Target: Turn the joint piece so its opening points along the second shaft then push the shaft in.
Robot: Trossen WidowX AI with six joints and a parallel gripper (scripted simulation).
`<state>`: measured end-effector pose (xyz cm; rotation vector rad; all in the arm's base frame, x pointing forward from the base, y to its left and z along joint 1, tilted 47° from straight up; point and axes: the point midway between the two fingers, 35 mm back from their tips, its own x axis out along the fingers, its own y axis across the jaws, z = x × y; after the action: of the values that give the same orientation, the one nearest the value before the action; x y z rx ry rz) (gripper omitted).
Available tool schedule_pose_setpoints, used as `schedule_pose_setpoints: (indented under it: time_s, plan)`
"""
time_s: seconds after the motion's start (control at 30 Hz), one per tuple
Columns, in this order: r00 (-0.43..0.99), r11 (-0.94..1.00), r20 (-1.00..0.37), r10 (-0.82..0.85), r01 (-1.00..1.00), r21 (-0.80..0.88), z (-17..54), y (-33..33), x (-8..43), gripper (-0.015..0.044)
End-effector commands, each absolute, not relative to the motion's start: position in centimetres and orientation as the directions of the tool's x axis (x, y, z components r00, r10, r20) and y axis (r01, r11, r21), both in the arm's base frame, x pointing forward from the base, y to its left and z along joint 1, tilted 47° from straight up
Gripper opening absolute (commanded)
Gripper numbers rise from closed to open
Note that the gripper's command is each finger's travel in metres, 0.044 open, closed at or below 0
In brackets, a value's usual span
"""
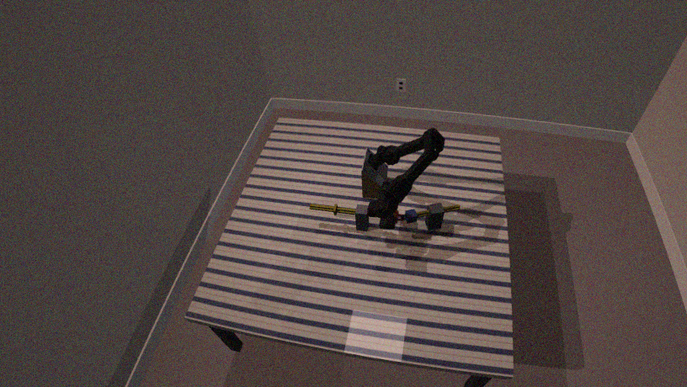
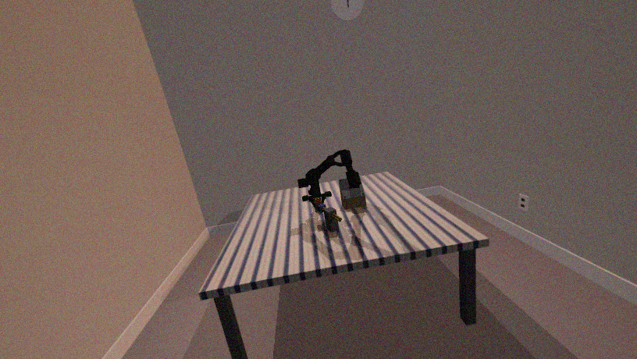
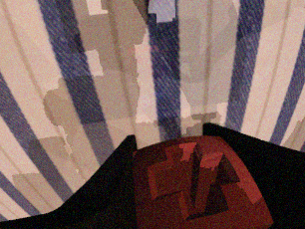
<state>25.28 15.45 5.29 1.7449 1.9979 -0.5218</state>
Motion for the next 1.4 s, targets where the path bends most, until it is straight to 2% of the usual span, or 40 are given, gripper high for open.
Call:
schedule_pose_setpoints:
  time_s: [0.0,0.37,0.53,0.63,1.0,1.37]
  plan:
    - [-0.113,0.136,-0.537,0.836,0.991,0.003,5.24,15.51,25.28,0.0]
    - [-0.113,0.136,-0.547,0.83,0.991,0.002,5.27,15.47,25.27,0.0]
    - [-0.113,0.136,-0.547,0.83,0.991,0.002,5.27,15.47,25.27,0.0131]
    - [-0.113,0.136,-0.547,0.83,0.991,0.002,5.27,15.47,25.27,0.0147]
    - [-0.113,0.136,-0.547,0.83,0.991,0.002,5.27,15.47,25.27,0.0436]
    - [-0.113,0.136,-0.547,0.83,0.991,0.002,5.27,15.47,25.27,0.044]
